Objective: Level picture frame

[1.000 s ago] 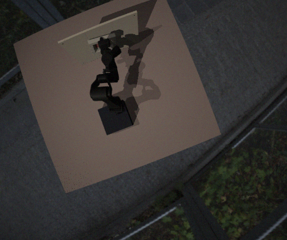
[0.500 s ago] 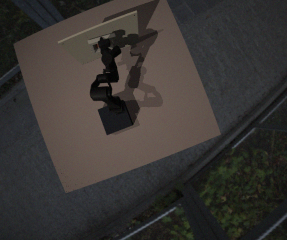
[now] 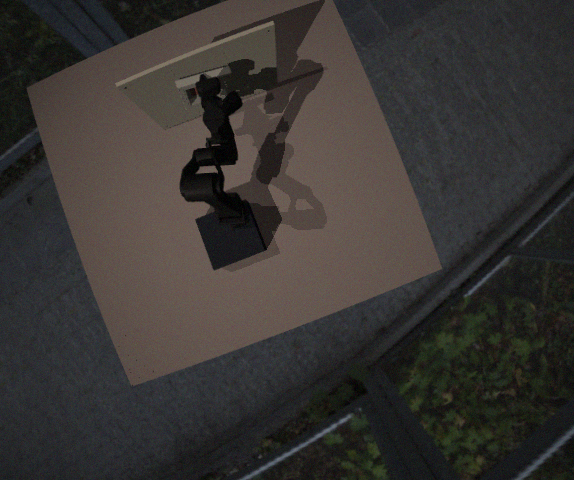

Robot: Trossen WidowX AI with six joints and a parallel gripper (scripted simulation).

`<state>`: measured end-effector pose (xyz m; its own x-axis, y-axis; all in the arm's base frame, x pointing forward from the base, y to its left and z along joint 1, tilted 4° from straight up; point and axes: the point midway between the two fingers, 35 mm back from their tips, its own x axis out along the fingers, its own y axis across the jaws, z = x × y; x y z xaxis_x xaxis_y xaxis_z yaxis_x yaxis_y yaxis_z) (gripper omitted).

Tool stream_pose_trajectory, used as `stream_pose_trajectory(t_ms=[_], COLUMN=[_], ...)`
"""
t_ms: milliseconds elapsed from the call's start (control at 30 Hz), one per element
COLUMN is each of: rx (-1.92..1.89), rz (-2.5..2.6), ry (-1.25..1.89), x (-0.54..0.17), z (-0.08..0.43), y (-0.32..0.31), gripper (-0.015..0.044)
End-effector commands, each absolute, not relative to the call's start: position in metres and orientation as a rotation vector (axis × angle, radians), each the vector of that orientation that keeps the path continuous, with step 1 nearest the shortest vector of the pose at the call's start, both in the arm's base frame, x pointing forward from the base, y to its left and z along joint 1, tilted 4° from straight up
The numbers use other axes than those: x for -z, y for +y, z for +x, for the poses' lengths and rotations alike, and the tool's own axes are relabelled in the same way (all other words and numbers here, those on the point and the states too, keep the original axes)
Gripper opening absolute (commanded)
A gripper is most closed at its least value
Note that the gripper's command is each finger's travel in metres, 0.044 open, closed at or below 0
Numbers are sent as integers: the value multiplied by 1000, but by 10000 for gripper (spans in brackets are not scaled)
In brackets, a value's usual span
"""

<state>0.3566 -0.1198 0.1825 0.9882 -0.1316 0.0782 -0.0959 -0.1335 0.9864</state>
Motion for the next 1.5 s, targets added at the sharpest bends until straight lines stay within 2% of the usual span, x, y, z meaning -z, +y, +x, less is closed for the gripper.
stream_pose_trajectory(t_ms=[0, 1467], rx=[22, 22], rz=[1699, 1700], ry=[-175, -176], x=[-185, -187], z=[357, 358], y=[-120, -112], gripper=[0, 0])
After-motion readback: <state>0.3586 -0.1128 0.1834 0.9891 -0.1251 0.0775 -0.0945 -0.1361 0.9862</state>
